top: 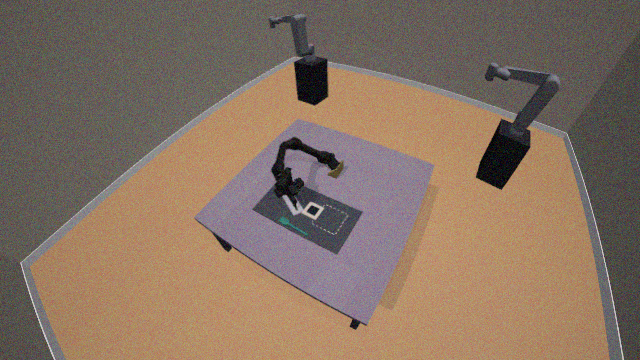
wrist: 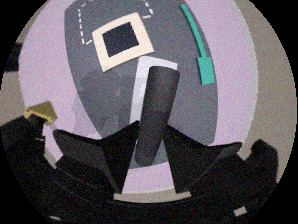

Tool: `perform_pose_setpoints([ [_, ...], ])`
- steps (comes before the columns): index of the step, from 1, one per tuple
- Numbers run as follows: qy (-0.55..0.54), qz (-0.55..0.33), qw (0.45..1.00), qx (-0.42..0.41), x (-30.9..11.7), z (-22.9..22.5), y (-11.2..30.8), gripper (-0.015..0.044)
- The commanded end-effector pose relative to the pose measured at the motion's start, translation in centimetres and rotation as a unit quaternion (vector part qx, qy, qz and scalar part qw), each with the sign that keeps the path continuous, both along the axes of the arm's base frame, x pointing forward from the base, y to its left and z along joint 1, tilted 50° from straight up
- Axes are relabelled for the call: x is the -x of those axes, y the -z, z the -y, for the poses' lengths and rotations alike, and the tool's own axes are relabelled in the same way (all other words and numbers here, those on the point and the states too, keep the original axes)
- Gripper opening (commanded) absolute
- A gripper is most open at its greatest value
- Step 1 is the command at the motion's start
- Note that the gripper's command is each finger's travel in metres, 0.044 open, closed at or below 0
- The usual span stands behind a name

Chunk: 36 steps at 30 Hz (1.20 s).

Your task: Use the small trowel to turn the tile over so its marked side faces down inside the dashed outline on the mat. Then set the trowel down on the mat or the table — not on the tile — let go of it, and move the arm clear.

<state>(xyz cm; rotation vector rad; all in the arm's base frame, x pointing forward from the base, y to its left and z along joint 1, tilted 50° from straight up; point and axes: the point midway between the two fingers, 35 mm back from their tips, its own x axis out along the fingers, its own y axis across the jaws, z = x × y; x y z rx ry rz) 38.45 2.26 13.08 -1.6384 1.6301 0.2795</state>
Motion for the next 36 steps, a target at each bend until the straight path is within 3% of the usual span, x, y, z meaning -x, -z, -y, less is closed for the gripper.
perform_pose_setpoints([
  [1,-0.031,-0.036,0.999,0.007,0.0,0.0,0.0,0.0130],
  [6,-0.031,-0.036,0.999,0.007,0.0,0.0,0.0,0.0130],
  [12,-0.031,-0.036,0.999,0.007,0.0,0.0,0.0,0.0270],
  [30,-0.031,-0.036,0.999,0.007,0.0,0.0,0.0,0.0270],
  [36,-0.038,-0.045,0.998,0.011,0.7,-3.0,-2.5,0.0270],
])
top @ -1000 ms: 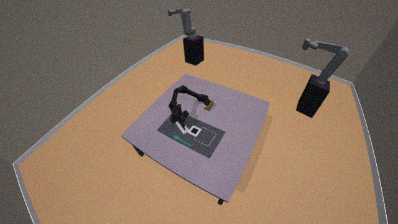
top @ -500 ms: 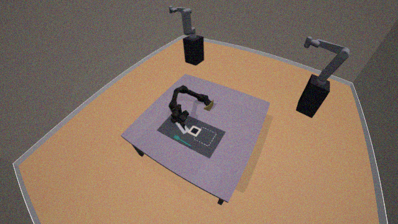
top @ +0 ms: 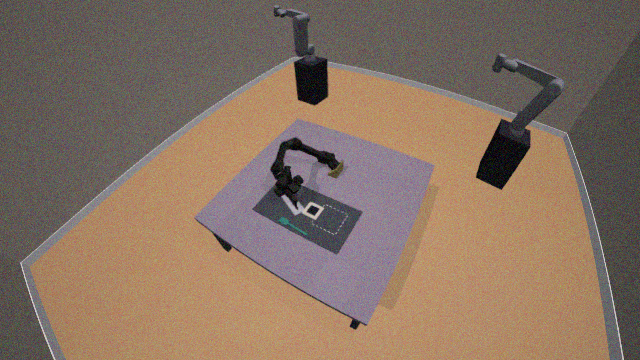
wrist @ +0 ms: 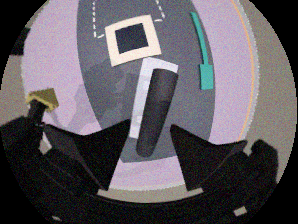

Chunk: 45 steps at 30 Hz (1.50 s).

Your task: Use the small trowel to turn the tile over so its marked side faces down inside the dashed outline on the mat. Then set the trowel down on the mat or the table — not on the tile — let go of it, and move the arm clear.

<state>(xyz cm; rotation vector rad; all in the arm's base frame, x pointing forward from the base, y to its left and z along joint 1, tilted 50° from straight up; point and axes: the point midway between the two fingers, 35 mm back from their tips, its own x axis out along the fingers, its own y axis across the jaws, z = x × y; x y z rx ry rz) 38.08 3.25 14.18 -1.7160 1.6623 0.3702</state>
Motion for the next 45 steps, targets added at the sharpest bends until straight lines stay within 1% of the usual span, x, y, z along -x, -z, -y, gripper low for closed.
perform_pose_setpoints([
  [1,-0.009,0.000,1.000,-0.002,0.4,-2.1,-1.5,0.0270],
  [9,-0.009,0.001,1.000,-0.003,0.2,-2.3,-1.1,0.0270],
  [35,0.021,0.036,0.999,-0.010,-0.5,0.7,1.4,0.0270],
  [40,0.021,0.036,0.999,-0.010,-0.5,0.7,1.4,0.0139],
  [45,0.021,0.036,0.999,-0.010,-0.5,0.7,1.4,0.0130],
])
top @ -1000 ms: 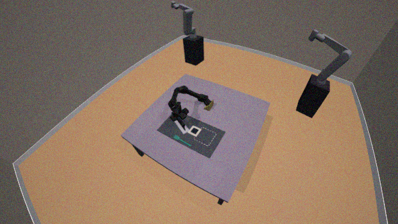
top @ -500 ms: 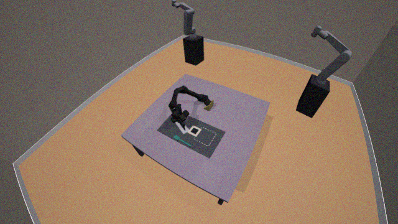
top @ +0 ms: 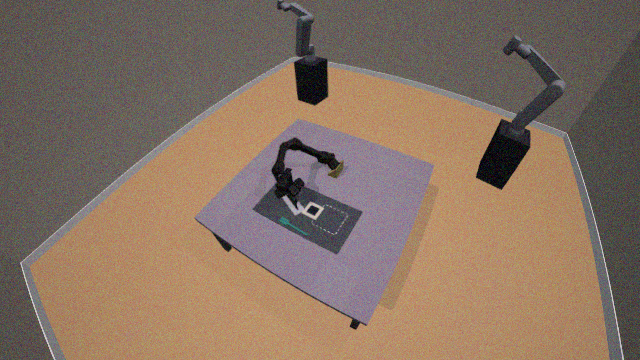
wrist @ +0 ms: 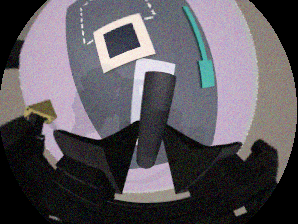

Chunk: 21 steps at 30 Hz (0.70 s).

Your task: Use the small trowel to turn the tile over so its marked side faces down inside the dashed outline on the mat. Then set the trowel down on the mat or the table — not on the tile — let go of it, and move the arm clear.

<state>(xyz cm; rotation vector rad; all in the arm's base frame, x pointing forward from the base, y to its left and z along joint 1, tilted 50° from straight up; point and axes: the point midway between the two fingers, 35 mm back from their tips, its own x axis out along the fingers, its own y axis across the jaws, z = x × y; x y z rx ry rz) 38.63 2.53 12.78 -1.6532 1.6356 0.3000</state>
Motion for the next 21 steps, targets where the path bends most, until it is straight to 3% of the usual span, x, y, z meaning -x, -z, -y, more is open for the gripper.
perform_pose_setpoints([
  [1,-0.001,0.000,1.000,0.001,-0.01,0.00,-0.02,0.0130],
  [21,-0.025,-0.028,0.999,0.006,-0.01,0.00,-0.02,0.0130],
])
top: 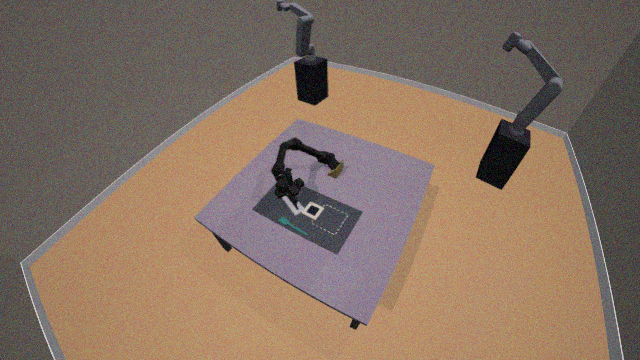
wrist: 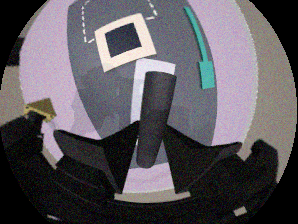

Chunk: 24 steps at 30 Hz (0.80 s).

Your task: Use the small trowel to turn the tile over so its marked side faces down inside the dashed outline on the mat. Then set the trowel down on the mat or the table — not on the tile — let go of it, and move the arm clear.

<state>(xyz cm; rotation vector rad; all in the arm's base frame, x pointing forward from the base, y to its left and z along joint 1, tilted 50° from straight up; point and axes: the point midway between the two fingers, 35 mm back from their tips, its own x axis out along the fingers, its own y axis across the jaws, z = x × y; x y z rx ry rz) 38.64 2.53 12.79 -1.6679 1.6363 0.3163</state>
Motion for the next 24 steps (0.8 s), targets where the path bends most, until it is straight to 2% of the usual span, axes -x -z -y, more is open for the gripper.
perform_pose_setpoints([
  [1,-0.029,-0.032,0.999,0.007,0.01,0.00,-0.01,0.0130],
  [12,-0.134,-0.153,0.979,0.031,0.01,0.00,-0.01,0.0130],
  [24,-0.243,-0.277,0.928,0.055,0.01,-0.01,-0.01,0.0130],
])
